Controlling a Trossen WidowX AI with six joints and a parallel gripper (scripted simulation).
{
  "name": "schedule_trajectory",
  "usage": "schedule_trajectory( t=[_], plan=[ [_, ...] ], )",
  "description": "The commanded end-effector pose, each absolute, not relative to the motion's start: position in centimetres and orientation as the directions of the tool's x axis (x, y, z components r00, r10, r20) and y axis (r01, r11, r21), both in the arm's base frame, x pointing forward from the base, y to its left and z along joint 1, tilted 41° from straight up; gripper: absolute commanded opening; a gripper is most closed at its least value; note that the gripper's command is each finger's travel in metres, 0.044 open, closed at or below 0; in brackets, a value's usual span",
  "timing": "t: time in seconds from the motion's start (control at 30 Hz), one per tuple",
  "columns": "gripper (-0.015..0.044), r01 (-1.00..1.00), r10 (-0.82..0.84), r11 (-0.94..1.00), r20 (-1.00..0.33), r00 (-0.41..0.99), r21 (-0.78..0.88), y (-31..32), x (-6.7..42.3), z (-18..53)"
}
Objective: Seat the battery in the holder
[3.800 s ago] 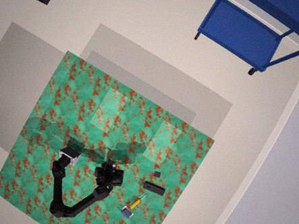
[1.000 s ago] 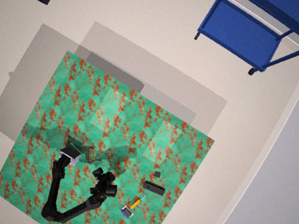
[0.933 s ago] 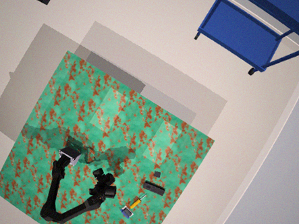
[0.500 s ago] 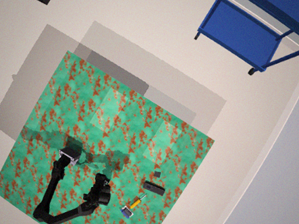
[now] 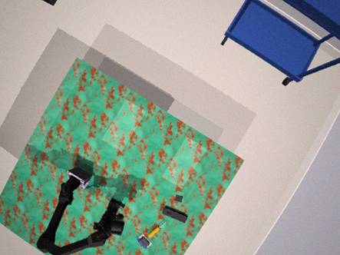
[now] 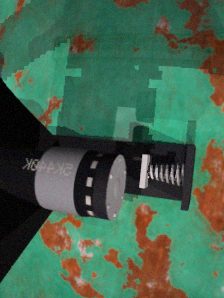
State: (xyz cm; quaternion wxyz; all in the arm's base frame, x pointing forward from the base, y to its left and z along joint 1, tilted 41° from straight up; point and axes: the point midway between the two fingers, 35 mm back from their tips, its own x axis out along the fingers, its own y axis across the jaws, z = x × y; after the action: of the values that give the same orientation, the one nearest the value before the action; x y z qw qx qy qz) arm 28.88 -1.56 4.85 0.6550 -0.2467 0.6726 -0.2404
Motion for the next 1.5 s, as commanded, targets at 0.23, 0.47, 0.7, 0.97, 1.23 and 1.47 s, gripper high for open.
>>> schedule_trajectory(
  t=[0.23, 0.47, 0.7, 0.97, 1.23, 1.47],
  plan=[
    [0.0072, -0.014, -0.637, 0.761, -0.744, -0.205, -0.648, -3.3, 28.7, 2.6],
    [0.0072, -0.015, -0.634, 0.759, -0.735, -0.241, -0.651, -3.6, 28.6, 2.3],
    [0.0072, -0.014, -0.626, 0.759, -0.725, -0.287, -0.650, -3.8, 28.9, 2.0],
    [0.0072, -0.013, -0.614, 0.760, -0.712, -0.341, -0.650, -4.1, 29.1, 1.7],
    [0.0072, -0.013, -0.602, 0.759, -0.695, -0.393, -0.651, -4.3, 29.3, 1.5],
    [0.0072, -0.013, -0.591, 0.758, -0.678, -0.437, -0.652, -4.5, 29.5, 1.3]
  ],
)
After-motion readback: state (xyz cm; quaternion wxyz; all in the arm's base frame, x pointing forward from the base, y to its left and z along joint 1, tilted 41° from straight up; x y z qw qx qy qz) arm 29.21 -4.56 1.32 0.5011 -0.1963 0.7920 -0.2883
